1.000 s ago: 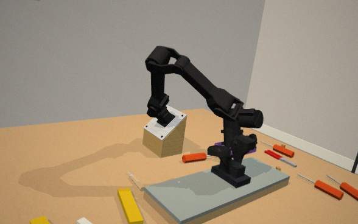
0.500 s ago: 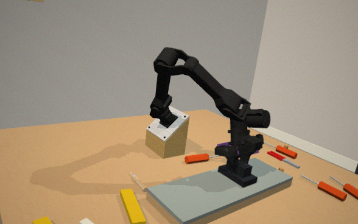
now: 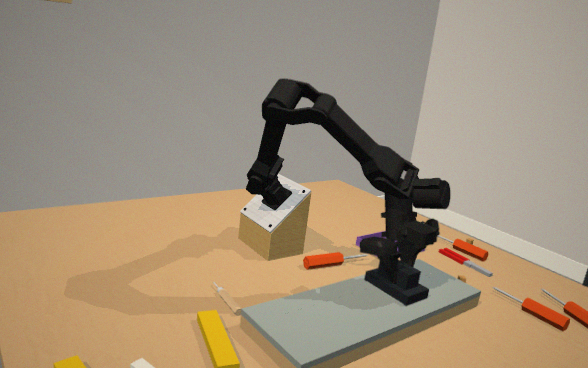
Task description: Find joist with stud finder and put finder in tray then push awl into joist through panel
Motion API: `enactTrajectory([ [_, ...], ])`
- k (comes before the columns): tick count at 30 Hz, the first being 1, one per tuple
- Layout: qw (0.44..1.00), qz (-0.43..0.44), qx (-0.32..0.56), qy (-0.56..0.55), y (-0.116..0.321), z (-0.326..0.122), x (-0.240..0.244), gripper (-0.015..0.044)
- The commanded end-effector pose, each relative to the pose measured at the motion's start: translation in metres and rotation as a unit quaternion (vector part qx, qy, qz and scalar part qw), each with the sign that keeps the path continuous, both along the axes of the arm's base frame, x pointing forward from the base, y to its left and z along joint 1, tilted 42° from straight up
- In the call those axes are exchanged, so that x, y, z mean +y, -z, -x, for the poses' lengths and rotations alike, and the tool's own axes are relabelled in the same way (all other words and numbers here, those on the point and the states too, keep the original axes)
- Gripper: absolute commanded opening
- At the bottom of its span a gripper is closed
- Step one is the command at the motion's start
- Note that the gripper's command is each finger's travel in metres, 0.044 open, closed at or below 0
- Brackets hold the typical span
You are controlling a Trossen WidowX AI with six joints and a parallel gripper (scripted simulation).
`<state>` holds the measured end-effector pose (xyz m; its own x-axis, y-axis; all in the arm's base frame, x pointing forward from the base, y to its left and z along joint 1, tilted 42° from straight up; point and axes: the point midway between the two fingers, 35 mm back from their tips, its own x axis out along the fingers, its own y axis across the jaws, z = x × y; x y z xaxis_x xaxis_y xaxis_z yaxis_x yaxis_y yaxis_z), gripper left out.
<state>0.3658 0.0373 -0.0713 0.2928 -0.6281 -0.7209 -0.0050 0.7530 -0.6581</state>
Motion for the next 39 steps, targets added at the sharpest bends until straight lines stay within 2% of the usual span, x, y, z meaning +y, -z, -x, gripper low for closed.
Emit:
enactTrajectory([
  [1,1.000,-0.001,0.001,-0.001,0.006,-0.001,0.006,0.0000],
  [39,1.000,-0.003,0.000,-0.001,0.040,0.000,0.047,0.0000],
])
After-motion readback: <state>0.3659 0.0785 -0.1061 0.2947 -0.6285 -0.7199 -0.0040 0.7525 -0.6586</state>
